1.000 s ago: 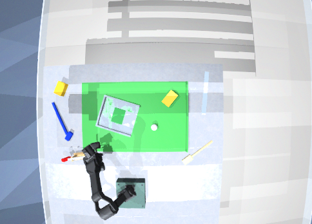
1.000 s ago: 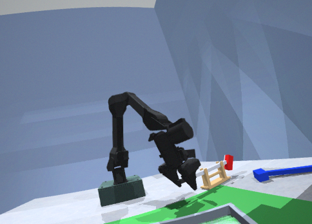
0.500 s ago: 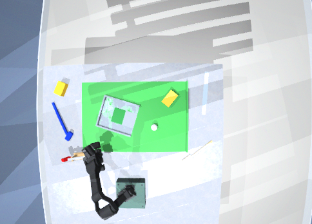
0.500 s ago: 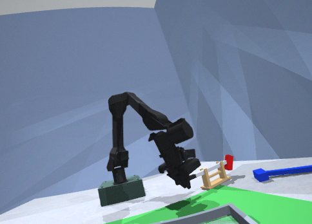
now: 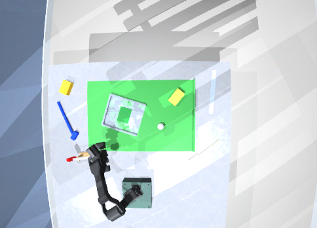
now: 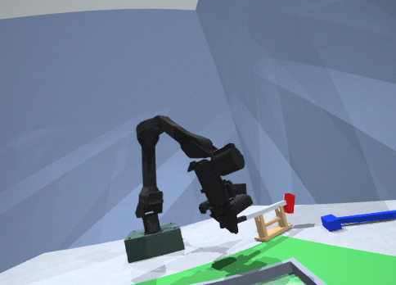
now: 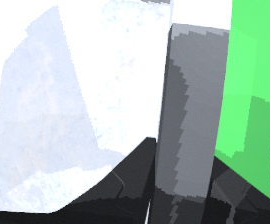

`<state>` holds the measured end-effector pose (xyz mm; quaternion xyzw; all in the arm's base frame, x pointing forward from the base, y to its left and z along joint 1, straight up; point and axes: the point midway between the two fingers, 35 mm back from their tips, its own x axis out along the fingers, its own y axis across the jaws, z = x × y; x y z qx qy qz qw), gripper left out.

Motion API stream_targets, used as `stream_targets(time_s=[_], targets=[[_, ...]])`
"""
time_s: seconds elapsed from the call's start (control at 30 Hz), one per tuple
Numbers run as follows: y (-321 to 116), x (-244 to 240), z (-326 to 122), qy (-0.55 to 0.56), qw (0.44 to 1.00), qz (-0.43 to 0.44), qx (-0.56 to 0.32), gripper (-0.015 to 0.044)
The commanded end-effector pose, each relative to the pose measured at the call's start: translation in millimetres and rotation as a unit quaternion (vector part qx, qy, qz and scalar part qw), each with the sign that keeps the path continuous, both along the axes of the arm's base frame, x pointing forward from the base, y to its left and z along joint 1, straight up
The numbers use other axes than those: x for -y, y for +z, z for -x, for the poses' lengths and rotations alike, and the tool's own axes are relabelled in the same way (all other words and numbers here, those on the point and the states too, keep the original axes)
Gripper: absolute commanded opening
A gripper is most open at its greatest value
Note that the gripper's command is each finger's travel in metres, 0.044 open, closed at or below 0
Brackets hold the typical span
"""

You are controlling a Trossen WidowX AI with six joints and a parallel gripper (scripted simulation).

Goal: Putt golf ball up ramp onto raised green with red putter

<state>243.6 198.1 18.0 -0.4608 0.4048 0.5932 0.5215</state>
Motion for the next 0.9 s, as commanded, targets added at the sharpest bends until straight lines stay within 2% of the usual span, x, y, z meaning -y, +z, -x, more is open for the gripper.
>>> stream_targets(time_s=[0.0,0.2,0.43,0.87], targets=[[39,-4,-4,0.001,1.000,-0.013,0.011,0.0000],[79,-1,1,0.001,1.000,-0.013,0.010,0.0000],[72,2,-2,-0.007,1.000,-0.009,0.010,0.0000],[75,67,-31,-0.159,0.987,0.000,0.008,0.0000]])
